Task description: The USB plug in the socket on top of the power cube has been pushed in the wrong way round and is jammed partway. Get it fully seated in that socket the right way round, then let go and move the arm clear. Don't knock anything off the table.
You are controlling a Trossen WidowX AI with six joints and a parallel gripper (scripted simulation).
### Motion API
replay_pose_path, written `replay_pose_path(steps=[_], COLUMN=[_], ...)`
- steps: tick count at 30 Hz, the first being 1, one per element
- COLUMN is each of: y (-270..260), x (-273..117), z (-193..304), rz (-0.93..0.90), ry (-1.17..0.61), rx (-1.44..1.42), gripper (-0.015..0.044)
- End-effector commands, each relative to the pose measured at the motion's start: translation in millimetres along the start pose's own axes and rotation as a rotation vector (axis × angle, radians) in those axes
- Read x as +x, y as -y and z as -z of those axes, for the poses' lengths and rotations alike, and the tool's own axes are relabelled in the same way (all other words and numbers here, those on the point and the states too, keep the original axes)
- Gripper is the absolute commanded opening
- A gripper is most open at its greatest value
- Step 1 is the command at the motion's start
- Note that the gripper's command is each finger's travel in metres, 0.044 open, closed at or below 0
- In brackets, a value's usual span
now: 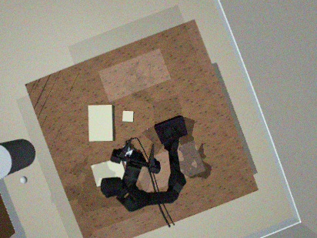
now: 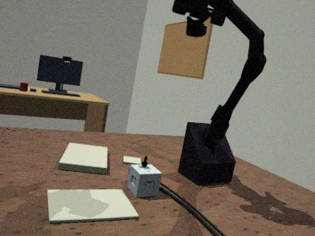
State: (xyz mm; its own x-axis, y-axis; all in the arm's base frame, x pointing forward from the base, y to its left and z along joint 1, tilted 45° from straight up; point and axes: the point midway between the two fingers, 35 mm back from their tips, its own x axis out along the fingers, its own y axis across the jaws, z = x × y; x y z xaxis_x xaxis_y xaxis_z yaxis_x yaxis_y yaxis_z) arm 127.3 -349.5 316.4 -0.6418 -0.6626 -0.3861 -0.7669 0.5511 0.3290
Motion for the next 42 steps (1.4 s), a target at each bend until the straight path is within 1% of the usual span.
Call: replay_pose_path(steps=[1, 2, 5, 8, 12, 15, 19, 23, 27, 30, 32, 42], y=[3.1, 12.2, 54.2, 75.8, 97.2, 103.5, 99.0, 79.8, 48.4, 20.7, 14.6, 14.2], x=[-0.9, -3.8, -25.9, -47.1, -84.2, -114.6, -157.8, -202.0, -243.1, -268.6, -277.2, -280.3], z=[-3.7, -14.8, -76.2, -117.4, -182.0, -229.9, -290.3, -345.2, -390.2, -414.8, -417.7, -416.5], rz=[0.012, 0.046, 0.209, 0.304, 0.422, 0.486, 0.540, 0.553, 0.519, 0.465, 0.452, 0.452], ry=[0.012, 0.050, 0.255, 0.390, 0.613, 0.790, 1.033, 1.289, 1.547, 1.728, 1.761, 1.761], rx=[-0.002, -0.007, -0.044, -0.069, -0.127, -0.182, -0.265, -0.360, -0.463, -0.537, -0.551, -0.551], gripper=[0.0426, 0.0440, 0.0440, 0.0440, 0.0440, 0.0440, 0.0440, 0.0440, 0.0440, 0.0440, 0.0440, 0.0440])
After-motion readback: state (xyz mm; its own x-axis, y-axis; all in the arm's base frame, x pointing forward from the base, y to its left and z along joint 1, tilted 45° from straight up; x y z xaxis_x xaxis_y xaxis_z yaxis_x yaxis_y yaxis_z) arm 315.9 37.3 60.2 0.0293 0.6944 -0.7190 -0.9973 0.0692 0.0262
